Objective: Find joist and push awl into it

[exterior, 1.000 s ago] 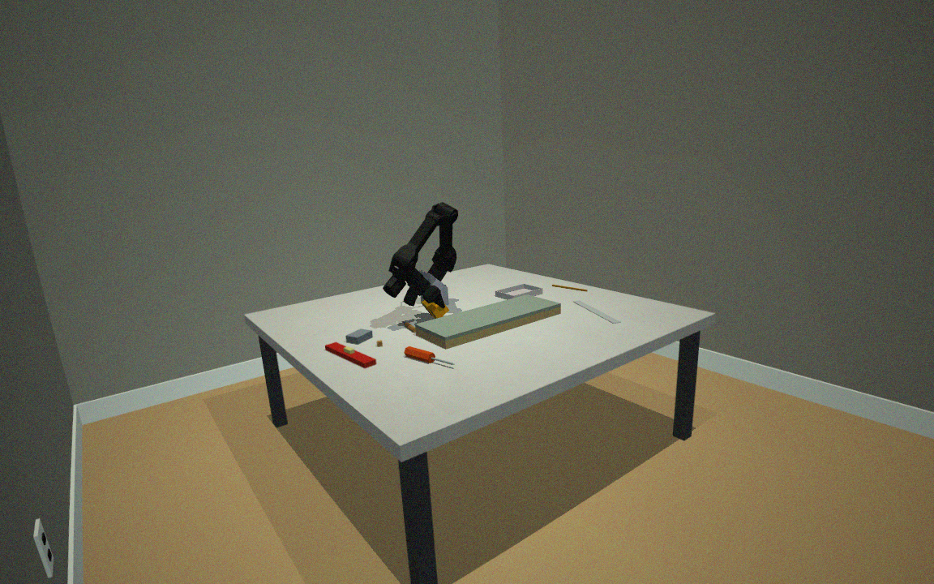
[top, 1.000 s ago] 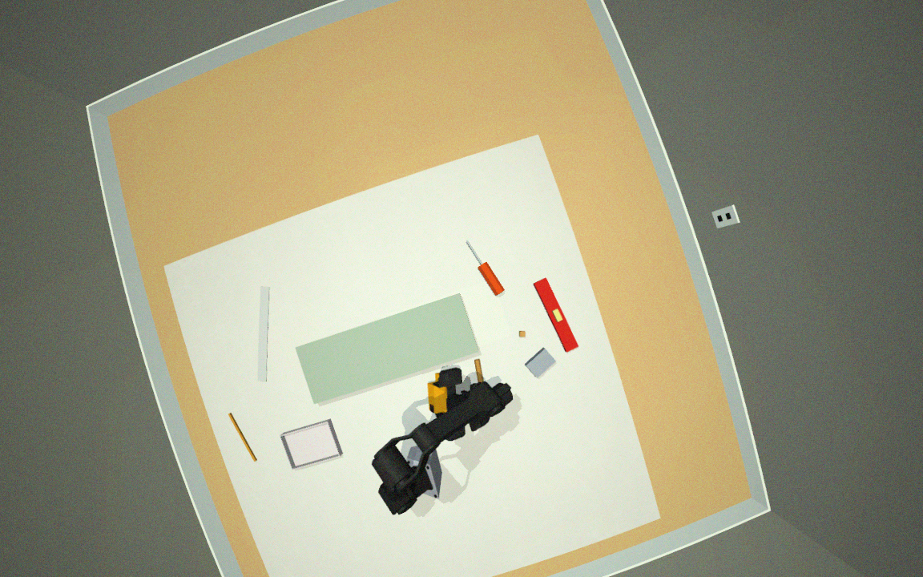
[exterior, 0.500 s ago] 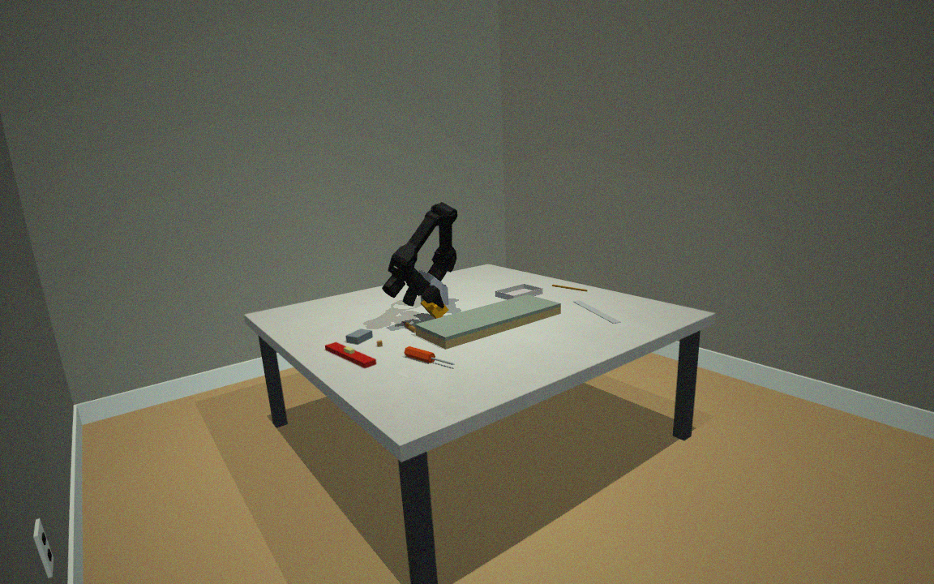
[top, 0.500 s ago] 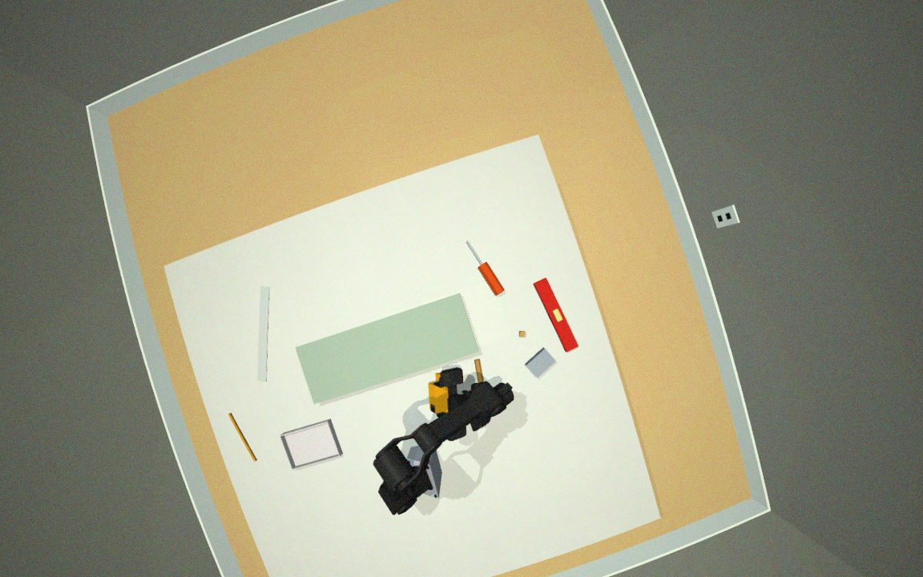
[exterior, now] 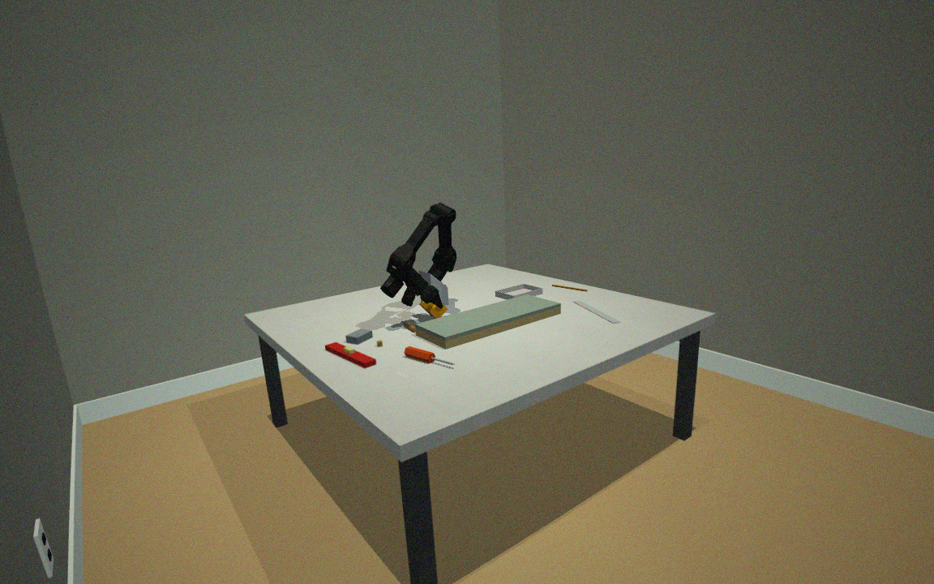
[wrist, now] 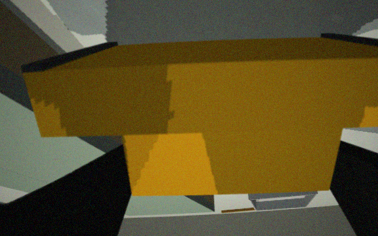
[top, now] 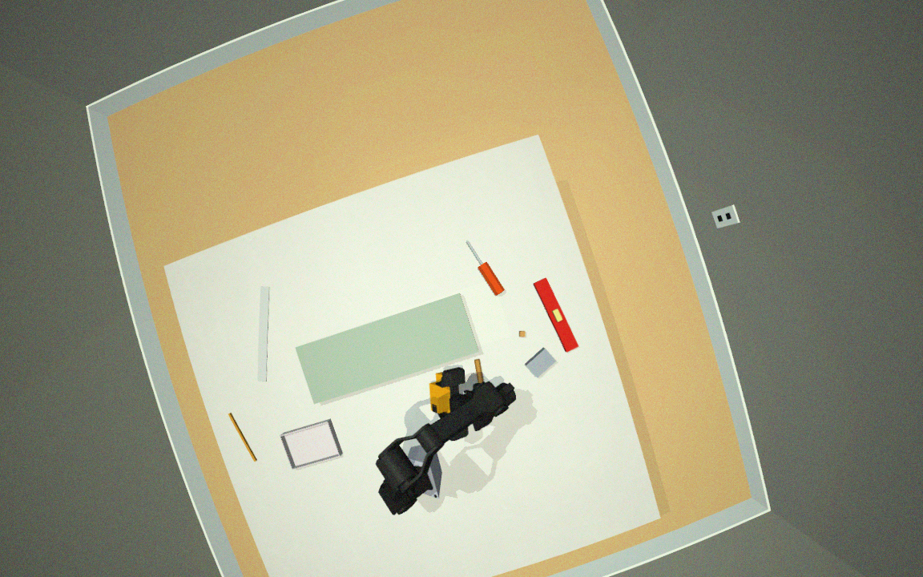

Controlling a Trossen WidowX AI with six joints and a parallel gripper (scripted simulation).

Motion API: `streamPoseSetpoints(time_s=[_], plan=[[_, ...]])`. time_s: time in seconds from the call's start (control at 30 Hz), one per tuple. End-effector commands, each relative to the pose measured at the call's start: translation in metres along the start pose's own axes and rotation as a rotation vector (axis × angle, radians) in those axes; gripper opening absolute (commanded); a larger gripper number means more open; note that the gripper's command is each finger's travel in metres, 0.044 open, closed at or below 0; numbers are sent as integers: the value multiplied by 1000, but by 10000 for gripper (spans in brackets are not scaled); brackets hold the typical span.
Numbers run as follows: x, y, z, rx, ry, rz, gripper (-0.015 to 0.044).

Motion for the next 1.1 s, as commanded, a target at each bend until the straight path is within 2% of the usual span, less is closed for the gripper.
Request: streamPoseSetpoints(time_s=[0.0, 1.07], plan=[[-1, 2, 5, -7, -13, -5, 378], [-13, 3, 21, -8, -15, -4, 378]])
Point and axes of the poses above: the point midway between the two fingers, 35 mm back from their tips, its own x axis out along the fingers, its own y axis across the jaws, z = x × y, the point moved 10 cm from there along -x, back along the fingers, and after that the axes turned 5 degrees about x, right-handed, at the moved point
